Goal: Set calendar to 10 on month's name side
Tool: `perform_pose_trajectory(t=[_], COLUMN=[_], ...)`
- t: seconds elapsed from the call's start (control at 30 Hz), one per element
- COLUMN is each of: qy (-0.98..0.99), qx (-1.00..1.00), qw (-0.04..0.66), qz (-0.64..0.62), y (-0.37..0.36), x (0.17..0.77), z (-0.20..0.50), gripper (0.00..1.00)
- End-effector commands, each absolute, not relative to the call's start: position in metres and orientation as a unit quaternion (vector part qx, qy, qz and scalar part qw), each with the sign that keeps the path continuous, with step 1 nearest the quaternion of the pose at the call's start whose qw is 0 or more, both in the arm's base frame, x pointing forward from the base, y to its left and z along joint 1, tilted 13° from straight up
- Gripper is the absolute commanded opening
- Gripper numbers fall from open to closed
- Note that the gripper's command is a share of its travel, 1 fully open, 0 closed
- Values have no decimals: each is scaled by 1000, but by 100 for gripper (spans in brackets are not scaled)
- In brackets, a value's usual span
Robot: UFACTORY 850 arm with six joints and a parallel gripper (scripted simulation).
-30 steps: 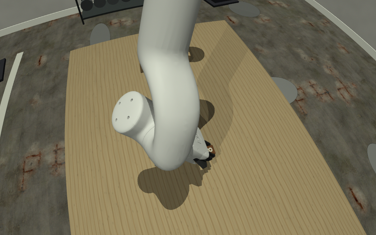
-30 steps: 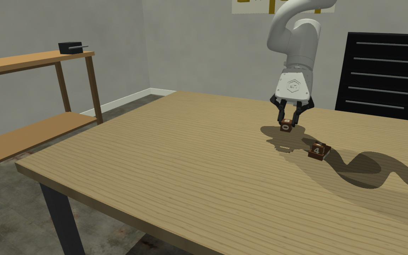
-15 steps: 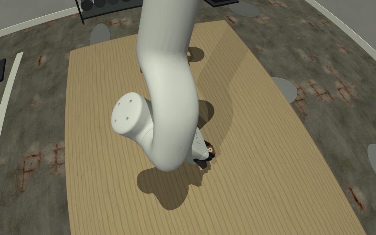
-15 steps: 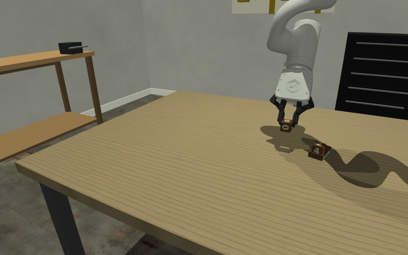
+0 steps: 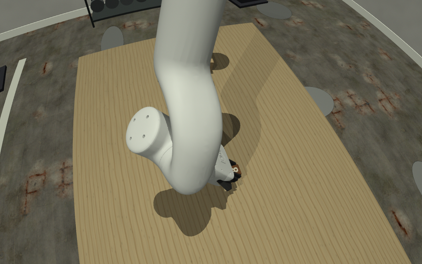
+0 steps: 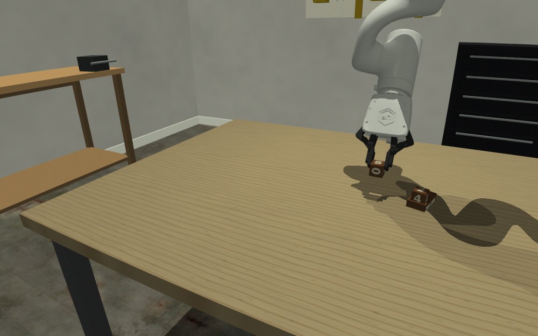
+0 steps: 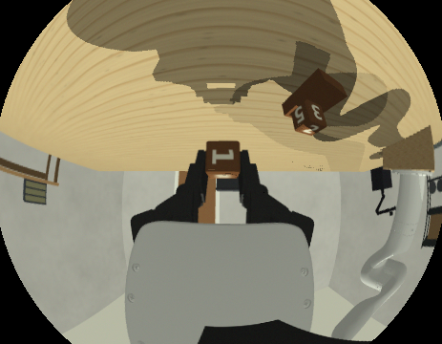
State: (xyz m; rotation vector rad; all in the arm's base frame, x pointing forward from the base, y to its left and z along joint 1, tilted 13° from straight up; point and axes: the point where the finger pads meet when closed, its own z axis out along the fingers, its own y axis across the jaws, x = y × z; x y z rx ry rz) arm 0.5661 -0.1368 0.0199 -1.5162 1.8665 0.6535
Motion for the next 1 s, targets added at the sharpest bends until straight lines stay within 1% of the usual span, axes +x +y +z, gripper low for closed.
perform_pose_trajectory(t=[0.0,0.97], qy=[710,710], qx=[-577,-577], qw=[320,320], qz=[248,248], y=[-136,-128], x=[567,570], z=[15,-25], gripper=[27,27])
